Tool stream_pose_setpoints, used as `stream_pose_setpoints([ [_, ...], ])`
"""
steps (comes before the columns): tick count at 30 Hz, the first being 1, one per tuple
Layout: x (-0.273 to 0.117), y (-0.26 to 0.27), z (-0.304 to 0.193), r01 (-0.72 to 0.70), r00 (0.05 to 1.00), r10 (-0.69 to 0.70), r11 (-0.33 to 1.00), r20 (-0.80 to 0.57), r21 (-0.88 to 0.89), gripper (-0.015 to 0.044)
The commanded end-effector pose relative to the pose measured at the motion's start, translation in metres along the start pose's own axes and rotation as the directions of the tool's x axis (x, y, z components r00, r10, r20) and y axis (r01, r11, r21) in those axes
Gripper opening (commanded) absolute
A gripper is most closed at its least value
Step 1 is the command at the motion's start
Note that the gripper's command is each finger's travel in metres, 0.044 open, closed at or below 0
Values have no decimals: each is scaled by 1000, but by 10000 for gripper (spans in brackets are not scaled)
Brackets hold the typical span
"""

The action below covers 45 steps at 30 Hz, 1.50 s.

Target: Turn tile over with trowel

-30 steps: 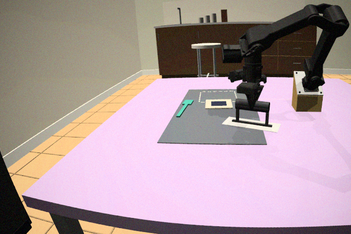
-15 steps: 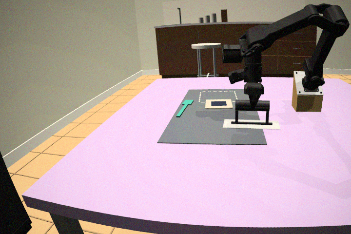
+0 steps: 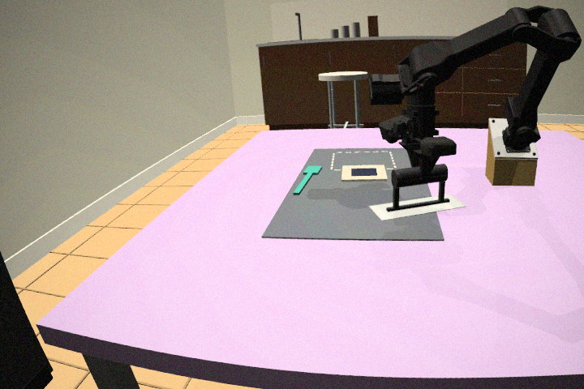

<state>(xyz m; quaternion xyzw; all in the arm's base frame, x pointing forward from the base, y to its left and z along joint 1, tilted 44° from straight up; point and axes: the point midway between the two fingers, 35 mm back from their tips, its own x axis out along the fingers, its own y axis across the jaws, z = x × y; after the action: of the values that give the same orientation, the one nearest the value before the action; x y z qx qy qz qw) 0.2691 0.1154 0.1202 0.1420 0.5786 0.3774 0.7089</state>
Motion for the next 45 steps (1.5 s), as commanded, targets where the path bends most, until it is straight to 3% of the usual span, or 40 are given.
stream_pose_setpoints([
  [1, 0, 0, 0, 0, 1000, 0, 994, 0, -114, 130],
  [14, 0, 0, 0, 0, 1000, 0, 886, 0, -463, 130],
  [19, 0, 0, 0, 0, 1000, 0, 884, 0, -467, 130],
  [25, 0, 0, 0, 0, 1000, 0, 884, 0, -467, 270],
  [45, -10, -1, 1, 1, 1000, -2, 885, -1, -466, 270],
])
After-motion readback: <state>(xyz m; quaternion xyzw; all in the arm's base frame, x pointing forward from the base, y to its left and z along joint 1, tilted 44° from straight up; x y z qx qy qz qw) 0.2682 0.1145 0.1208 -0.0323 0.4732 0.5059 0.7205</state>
